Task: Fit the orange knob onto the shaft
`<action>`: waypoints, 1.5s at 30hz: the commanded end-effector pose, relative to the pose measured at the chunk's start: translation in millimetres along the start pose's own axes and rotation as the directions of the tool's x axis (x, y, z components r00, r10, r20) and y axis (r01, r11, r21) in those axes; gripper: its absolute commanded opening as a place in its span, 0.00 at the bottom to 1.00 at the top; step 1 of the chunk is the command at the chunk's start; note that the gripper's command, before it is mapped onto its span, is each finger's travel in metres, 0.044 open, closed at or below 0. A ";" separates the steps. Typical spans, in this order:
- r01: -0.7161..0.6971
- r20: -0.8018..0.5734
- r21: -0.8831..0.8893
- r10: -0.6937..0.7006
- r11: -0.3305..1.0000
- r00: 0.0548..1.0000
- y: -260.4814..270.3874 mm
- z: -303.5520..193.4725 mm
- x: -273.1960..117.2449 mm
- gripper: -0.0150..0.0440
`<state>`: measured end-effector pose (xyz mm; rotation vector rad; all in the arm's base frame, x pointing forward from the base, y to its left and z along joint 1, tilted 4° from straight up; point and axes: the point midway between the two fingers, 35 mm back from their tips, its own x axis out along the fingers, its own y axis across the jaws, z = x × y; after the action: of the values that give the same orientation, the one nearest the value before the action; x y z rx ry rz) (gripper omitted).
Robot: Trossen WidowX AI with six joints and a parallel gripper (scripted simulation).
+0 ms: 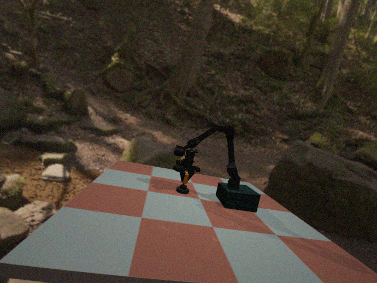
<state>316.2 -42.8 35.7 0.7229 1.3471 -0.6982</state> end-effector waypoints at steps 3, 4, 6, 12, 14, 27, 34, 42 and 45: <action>-0.004 0.002 0.007 0.004 1.000 1.000 1.0 0.8 1.5 0.25; -0.004 0.002 0.007 0.004 1.000 1.000 1.0 0.8 1.6 0.25; -0.004 0.002 0.007 0.004 1.000 1.000 0.8 0.7 2.3 0.25; -0.004 0.002 0.007 0.004 1.000 1.000 0.4 0.3 2.1 0.25; -0.004 0.002 0.007 0.004 1.000 1.000 0.4 0.3 2.1 0.25; -0.005 0.002 0.174 0.004 0.985 1.000 0.1 0.0 -4.2 0.25; -0.005 0.002 0.215 0.004 0.977 1.000 1.5 1.3 -3.8 0.25; -0.005 0.002 0.215 0.005 0.977 1.000 4.7 4.4 -2.9 0.25; -0.005 0.002 0.215 0.005 0.977 1.000 4.8 4.6 -4.2 0.25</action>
<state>317.6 -43.1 35.8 0.8892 1.2926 -0.8532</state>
